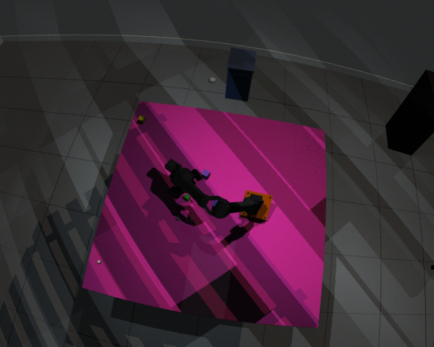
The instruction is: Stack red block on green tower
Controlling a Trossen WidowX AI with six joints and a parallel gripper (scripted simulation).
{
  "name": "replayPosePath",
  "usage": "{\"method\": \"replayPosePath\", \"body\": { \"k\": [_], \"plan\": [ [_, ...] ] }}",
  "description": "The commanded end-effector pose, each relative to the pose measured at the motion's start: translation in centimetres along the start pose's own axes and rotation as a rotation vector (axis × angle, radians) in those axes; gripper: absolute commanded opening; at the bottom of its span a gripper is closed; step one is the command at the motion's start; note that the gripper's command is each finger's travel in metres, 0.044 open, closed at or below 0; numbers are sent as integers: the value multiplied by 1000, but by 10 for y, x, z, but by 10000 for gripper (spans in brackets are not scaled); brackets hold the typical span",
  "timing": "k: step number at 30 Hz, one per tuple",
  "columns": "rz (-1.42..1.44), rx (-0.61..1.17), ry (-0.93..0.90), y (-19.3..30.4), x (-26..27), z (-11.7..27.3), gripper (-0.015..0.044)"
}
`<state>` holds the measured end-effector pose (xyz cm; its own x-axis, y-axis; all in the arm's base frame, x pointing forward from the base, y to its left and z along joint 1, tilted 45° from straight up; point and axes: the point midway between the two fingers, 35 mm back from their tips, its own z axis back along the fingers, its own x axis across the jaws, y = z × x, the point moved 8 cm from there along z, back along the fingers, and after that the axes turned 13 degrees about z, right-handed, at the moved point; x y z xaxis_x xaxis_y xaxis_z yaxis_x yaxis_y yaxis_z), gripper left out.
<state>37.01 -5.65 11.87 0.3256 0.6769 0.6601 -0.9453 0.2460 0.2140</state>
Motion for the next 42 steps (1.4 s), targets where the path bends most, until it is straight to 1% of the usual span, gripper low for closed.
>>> {"method": "replayPosePath", "body": {
  "k": [1,4,9,15,42],
  "plan": [
    [-10,14,-3,1,-1,-20,0],
    [-10,14,-4,2,0,-31,0],
    [-10,14,-4,2,0,-37,0],
    [-9,14,-5,2,1,-61,0],
    [-9,14,-6,2,1,-63,0]
  ]
}}
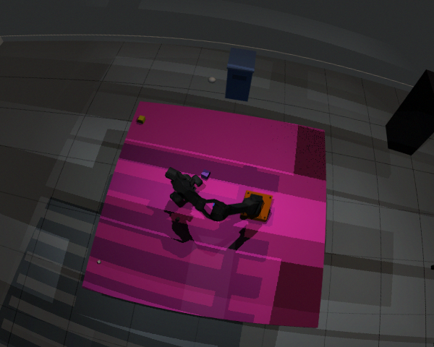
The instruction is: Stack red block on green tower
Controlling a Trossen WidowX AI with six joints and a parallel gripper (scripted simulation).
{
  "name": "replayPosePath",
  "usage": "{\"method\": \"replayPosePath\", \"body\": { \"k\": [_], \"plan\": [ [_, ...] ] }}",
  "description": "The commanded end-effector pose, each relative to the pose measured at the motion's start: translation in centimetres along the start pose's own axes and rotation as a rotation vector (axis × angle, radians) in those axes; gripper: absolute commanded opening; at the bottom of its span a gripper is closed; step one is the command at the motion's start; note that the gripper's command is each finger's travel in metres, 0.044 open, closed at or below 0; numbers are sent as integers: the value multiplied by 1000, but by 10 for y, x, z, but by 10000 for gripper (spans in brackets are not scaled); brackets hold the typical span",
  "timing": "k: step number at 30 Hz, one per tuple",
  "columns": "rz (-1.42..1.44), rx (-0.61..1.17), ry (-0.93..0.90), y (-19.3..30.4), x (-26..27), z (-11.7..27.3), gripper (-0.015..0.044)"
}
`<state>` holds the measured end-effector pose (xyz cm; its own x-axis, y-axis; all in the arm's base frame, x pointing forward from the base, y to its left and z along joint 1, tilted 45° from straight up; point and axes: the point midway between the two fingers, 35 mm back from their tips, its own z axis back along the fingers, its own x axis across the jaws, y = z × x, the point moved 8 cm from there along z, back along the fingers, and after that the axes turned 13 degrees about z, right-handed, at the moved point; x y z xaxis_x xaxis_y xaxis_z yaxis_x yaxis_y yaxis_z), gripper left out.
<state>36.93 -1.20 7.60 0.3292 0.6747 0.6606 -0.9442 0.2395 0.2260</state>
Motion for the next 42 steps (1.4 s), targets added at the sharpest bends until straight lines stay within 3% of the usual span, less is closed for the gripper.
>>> {"method": "replayPosePath", "body": {
  "k": [1,8,25,42],
  "plan": [
    [-5,1,-4,0,0,-1,0],
    [-6,1,-3,0,0,4,0],
    [-2,0,0,0,0,0,440],
    [-2,0,0,0,0,0,440]
  ]
}}
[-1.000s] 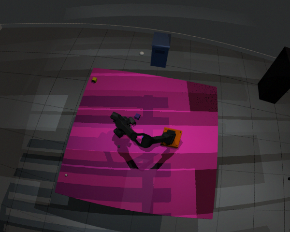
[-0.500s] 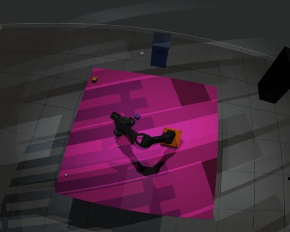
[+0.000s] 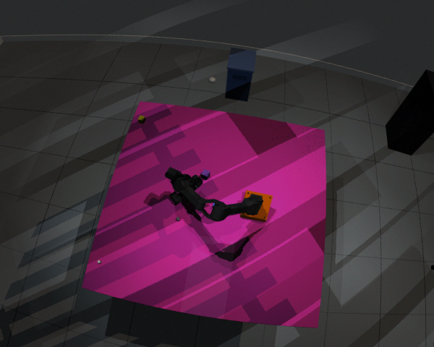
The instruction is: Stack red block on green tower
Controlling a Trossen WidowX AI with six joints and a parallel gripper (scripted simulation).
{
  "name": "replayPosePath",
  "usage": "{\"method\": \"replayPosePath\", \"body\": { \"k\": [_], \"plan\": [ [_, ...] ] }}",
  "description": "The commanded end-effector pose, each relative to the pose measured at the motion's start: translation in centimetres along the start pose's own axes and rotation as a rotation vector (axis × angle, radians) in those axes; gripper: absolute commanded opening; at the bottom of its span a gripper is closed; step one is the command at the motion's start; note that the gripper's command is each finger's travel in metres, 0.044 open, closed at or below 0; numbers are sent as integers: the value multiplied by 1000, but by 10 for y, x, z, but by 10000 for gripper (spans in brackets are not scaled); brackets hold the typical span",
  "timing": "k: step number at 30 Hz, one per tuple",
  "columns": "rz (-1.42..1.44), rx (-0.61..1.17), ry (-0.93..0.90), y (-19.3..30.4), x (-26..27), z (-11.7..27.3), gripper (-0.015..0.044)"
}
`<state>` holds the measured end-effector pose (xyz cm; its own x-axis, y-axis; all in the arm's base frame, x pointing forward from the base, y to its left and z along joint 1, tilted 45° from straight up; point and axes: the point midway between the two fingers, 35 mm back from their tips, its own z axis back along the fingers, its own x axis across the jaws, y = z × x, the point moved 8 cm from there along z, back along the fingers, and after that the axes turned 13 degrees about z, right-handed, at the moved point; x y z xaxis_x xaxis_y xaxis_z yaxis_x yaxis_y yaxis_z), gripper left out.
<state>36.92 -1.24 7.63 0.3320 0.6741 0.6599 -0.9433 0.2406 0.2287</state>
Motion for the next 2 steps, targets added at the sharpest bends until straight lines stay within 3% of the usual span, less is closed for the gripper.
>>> {"method": "replayPosePath", "body": {
  "k": [1,2],
  "plan": [
    [1,-1,0,0,0,0,440],
    [1,-1,0,0,0,0,440]
  ]
}}
